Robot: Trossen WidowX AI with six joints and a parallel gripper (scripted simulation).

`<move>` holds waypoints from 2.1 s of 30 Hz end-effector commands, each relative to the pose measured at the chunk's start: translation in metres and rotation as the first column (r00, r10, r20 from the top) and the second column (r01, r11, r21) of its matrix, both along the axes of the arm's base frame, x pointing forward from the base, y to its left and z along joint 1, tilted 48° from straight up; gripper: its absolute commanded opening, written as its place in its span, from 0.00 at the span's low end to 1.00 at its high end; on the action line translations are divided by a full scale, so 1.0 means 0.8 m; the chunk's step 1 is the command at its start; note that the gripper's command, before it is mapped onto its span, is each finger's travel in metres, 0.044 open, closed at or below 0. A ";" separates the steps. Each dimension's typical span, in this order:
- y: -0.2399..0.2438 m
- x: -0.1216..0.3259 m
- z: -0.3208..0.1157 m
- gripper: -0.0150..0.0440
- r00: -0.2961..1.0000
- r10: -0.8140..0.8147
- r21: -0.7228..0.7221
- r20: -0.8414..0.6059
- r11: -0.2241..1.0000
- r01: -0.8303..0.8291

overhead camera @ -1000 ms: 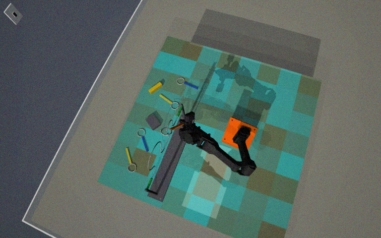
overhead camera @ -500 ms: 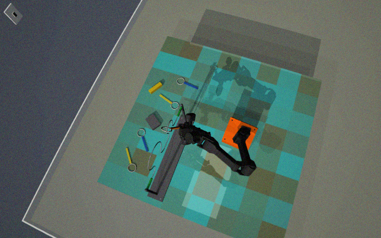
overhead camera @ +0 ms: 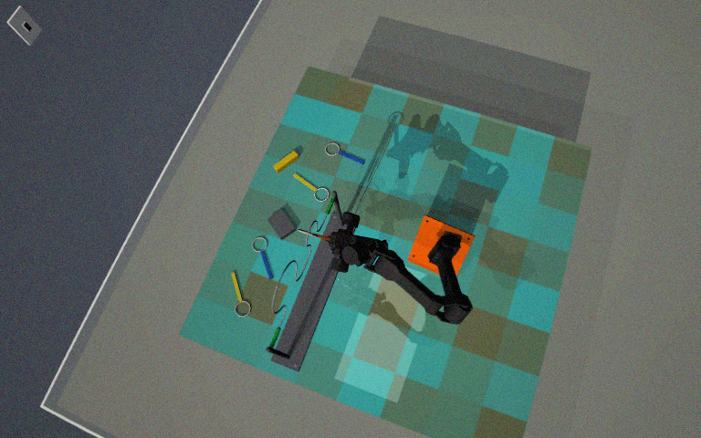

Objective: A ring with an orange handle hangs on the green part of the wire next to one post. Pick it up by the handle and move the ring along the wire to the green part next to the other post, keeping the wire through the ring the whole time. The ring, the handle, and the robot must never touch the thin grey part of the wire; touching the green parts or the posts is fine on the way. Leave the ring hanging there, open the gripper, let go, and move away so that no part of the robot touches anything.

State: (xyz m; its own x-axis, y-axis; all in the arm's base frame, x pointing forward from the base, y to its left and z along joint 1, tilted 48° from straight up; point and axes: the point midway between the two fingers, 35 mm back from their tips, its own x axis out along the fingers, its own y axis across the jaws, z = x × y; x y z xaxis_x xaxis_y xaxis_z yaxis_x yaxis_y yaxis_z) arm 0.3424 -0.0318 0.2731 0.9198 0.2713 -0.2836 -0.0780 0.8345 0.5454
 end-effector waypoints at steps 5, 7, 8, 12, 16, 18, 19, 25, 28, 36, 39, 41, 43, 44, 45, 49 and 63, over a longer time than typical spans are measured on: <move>0.015 -0.001 0.008 0.00 1.000 0.015 0.188 0.016 0.982 -0.018; 0.018 -0.001 0.011 0.00 1.000 0.018 0.235 0.021 0.972 -0.022; 0.019 -0.001 0.012 0.00 1.000 0.019 0.259 0.024 0.966 -0.024; 0.025 -0.001 0.019 0.00 0.999 0.023 0.351 0.035 0.936 -0.034; 0.030 -0.001 0.026 0.00 0.999 0.027 0.440 0.046 0.897 -0.044; 0.033 -0.001 0.029 0.00 0.998 0.028 0.483 0.052 0.874 -0.049; 0.034 -0.001 0.031 0.00 0.998 0.028 0.504 0.055 0.862 -0.052; 0.040 -0.002 0.043 0.00 0.997 0.030 0.623 0.072 0.780 -0.068; 0.042 -0.002 0.049 0.00 0.996 0.030 0.677 0.081 0.732 -0.077; 0.045 -0.003 0.064 0.00 0.995 0.027 0.786 0.101 0.610 -0.096; 0.046 -0.003 0.069 0.00 0.994 0.025 0.819 0.108 0.564 -0.103; 0.046 -0.003 0.072 0.00 0.993 0.023 0.840 0.112 0.532 -0.107; 0.046 -0.004 0.075 0.00 0.993 0.022 0.857 0.116 0.503 -0.111; 0.046 -0.004 0.077 0.00 0.993 0.021 0.865 0.118 0.489 -0.113; 0.046 -0.004 0.078 0.00 0.993 0.021 0.873 0.119 0.474 -0.115; 0.046 -0.004 0.084 0.00 0.992 0.017 0.900 0.126 0.417 -0.122; 0.041 -0.007 0.106 0.00 0.988 0.001 0.973 0.151 0.177 -0.149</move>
